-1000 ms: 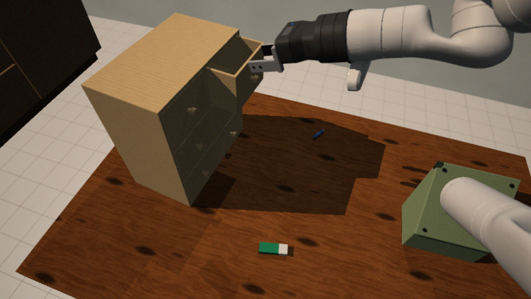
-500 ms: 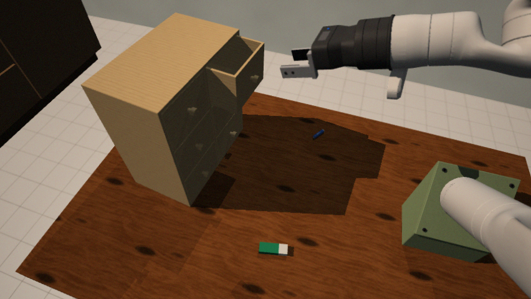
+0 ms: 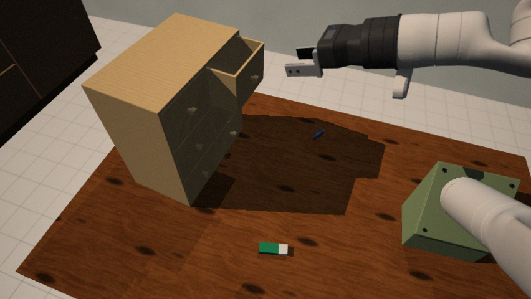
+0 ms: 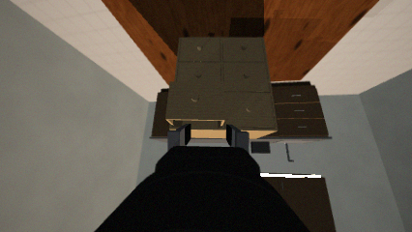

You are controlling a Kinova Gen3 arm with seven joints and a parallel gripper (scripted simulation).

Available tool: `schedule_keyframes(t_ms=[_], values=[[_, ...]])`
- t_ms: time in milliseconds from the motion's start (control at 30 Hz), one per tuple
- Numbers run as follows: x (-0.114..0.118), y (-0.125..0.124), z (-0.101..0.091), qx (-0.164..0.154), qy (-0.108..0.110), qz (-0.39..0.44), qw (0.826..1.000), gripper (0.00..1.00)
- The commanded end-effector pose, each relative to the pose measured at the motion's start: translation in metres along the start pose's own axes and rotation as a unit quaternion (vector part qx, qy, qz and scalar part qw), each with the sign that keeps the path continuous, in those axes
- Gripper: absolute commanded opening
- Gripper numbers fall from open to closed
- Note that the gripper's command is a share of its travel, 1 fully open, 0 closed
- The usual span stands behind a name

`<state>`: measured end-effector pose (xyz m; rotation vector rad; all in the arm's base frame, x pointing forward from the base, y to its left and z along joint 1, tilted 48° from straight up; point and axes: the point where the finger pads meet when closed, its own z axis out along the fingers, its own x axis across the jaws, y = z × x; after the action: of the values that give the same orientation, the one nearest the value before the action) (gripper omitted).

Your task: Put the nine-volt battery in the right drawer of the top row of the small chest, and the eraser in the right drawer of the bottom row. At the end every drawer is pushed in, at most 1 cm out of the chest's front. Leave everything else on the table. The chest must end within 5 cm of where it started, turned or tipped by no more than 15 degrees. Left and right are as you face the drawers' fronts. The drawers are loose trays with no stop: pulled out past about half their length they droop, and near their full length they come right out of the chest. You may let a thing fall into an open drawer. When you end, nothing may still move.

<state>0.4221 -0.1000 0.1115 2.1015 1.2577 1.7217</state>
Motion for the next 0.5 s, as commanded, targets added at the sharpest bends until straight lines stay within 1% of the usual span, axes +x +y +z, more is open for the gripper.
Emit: schedule_keyframes(t_ms=[0, 233, 467], values=[[-0.0001, 0.0009, -0.0001, 0.0, 0.0, -0.001, 1.0, 1.0], [0.0006, 0.001, 0.0, 0.003, 0.001, 0.0, 1.0, 1.0], [0.0025, 0.0013, 0.0004, 0.015, 0.005, 0.0, 1.0, 1.0]])
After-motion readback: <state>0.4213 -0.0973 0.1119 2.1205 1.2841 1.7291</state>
